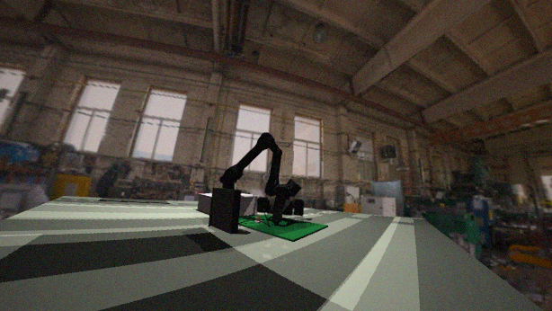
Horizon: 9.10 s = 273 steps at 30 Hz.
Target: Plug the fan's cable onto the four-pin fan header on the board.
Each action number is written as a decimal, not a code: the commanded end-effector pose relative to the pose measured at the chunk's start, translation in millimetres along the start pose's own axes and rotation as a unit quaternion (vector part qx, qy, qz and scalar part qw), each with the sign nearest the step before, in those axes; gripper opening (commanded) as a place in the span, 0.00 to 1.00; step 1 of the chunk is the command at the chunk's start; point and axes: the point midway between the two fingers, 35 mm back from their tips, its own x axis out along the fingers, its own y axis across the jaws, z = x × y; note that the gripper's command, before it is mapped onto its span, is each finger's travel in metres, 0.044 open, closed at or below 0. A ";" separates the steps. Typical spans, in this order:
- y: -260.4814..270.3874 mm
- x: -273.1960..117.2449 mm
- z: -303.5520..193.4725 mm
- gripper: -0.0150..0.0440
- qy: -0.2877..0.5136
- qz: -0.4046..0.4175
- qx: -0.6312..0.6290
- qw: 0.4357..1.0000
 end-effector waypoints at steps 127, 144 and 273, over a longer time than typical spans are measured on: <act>20.4 17.2 -16.5 0.60 0.050 0.021 -0.020 0.998; 42.4 36.4 -18.0 0.60 0.134 0.043 -0.041 0.989; 42.8 60.3 162.4 1.00 0.344 0.532 -0.651 0.418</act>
